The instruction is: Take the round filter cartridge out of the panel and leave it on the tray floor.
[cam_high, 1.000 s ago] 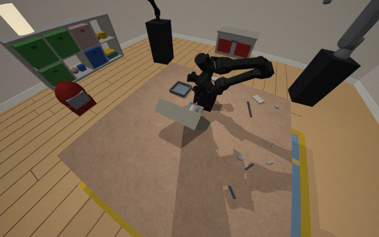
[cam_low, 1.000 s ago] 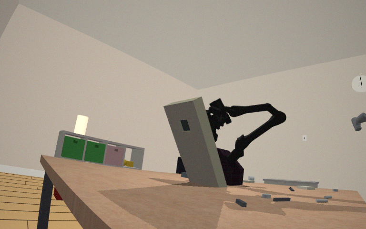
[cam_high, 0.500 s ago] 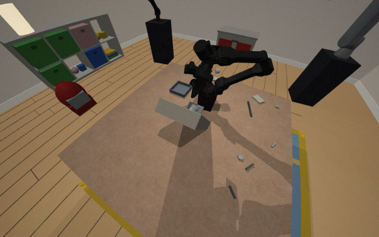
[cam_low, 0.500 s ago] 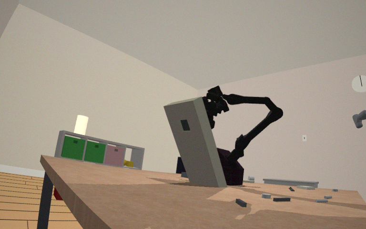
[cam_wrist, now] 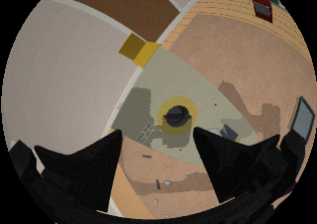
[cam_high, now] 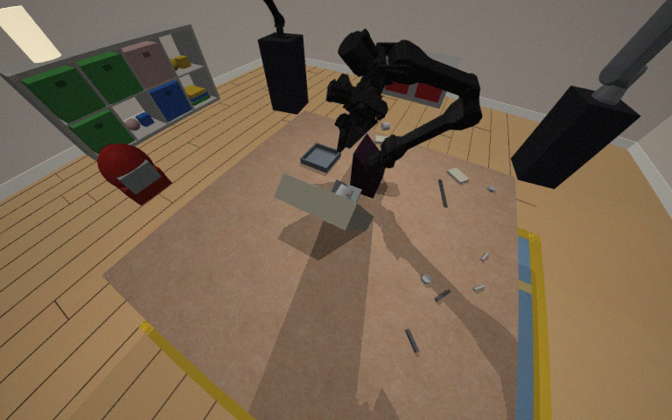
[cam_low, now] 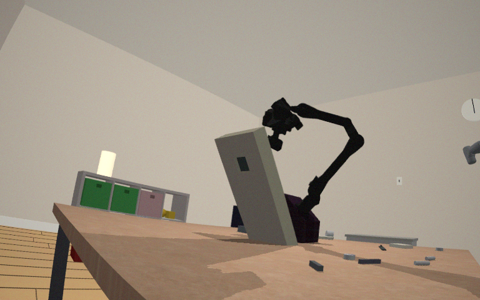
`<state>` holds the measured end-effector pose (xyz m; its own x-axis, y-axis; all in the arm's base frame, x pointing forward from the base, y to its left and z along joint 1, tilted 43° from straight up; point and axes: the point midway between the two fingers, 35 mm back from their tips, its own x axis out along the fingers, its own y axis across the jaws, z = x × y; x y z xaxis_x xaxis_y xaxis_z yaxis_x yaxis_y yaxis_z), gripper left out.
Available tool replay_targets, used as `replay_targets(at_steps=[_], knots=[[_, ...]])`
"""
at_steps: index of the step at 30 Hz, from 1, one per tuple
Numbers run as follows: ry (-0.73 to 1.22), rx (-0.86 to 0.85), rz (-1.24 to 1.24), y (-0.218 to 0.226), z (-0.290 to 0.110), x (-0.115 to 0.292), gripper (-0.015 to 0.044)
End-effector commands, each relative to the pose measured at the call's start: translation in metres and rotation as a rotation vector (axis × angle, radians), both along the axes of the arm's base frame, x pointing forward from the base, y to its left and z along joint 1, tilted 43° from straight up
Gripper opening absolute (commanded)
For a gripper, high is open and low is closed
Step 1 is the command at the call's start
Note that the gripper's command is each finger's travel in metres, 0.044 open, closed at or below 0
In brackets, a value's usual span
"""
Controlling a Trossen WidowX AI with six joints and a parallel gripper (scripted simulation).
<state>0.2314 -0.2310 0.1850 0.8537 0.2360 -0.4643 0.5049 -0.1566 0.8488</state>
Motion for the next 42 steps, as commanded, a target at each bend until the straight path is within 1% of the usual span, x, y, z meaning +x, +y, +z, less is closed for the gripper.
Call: replay_targets(at_steps=[1, 8, 10, 12, 20, 42], knots=[[0.017, -0.131, 0.139, 0.016, -0.019, -0.001, 0.0305], [-0.03, -0.506, 0.592, 0.064, -0.063, -0.015, 0.0305], [-0.066, -0.6, 0.735, 0.079, -0.074, -0.021, 0.0305], [-0.097, -0.657, 0.829, 0.088, -0.08, -0.025, 0.0305], [-0.101, -0.664, 0.841, 0.09, -0.082, -0.025, 0.0305], [-0.1, -0.666, 0.841, 0.106, -0.105, -0.004, 0.0305]])
